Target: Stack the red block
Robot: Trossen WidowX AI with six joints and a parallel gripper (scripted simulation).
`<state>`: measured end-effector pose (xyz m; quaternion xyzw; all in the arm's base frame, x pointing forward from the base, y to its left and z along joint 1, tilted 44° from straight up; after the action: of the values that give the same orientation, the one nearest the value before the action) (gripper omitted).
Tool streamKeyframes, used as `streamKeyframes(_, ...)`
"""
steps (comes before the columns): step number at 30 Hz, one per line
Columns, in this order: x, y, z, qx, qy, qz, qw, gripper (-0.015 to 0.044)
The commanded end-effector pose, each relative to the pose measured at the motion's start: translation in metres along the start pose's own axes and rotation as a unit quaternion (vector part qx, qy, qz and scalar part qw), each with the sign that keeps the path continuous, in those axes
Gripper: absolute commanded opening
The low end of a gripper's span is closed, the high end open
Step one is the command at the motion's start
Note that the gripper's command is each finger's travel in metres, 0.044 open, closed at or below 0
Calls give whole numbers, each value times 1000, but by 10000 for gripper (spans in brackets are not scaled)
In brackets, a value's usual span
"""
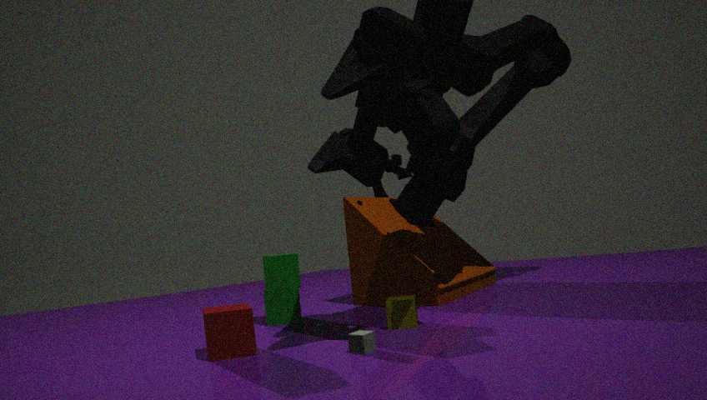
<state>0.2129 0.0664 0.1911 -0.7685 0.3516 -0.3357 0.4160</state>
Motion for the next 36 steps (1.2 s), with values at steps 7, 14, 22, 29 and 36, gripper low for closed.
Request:
streamKeyframes(7, 11, -8, 18, -64, -32, 122, 990, 440)
streamKeyframes(14, 26, -13, 42, -150, -56, 281, 946, 440)
streamKeyframes(22, 44, -13, 70, -249, -56, 457, 852, 440)
streamKeyframes(29, 59, -8, 94, -330, -34, 597, 731, 440)
streamKeyframes(36, 76, 0, 117, -399, 6, 710, 580, 440)
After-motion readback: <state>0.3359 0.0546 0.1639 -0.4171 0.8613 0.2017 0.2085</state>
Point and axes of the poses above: the point midway between the two fingers, 35 mm back from their tips, its own z axis out along the fingers, its own y axis across the jaws, x = y × z, the point moved 10 cm from there along -z, back along the fingers, and after that the axes turned 15 degrees about -z, right-handed, at the moved point
